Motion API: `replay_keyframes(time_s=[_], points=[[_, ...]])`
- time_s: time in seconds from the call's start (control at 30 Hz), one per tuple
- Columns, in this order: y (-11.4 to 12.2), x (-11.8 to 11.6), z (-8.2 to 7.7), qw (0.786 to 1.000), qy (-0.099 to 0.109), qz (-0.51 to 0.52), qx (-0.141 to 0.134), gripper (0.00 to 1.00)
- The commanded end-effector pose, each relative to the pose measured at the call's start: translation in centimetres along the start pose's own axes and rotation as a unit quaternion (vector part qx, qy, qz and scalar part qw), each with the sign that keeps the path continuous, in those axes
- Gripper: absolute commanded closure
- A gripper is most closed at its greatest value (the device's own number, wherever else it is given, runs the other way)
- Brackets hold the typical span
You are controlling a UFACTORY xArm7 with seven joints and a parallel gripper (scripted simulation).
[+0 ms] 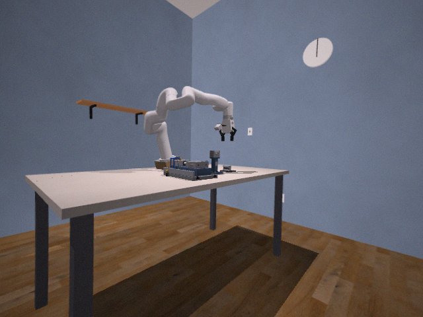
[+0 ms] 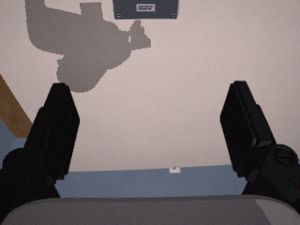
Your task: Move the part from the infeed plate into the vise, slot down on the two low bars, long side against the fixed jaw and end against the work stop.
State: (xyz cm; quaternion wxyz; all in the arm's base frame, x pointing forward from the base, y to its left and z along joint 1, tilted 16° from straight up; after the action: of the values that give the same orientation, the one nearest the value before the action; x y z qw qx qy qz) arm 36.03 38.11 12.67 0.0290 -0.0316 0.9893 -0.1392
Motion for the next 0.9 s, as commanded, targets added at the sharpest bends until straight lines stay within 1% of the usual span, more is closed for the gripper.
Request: replay_keyframes(time_s=[0.0, 0.17, 0.2, 0.87], points=[[0.06, -0.10, -0.16, 1.000, -0.002, 0.002, -0.001, 0.00], [0.05, -0.14, -0.13, 1.000, -0.002, 0.003, -0.001, 0.00], [0.05, -0.14, -0.13, 1.000, -0.002, 0.003, -0.001, 0.11], [0.05, -0.14, -0.13, 1.000, -0.002, 0.003, -0.001, 0.11]])
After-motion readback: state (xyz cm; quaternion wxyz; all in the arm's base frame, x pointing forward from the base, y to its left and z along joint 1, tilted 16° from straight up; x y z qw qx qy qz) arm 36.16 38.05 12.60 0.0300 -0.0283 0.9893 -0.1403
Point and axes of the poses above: the point where the finger pads meet when closed, its own z axis out along the fingers, its own x axis across the jaws, y = z × x, the point moved 4 cm from there along -z, back along the fingers, and after that the axes turned 5 degrees about z, right-handed, at the moved point
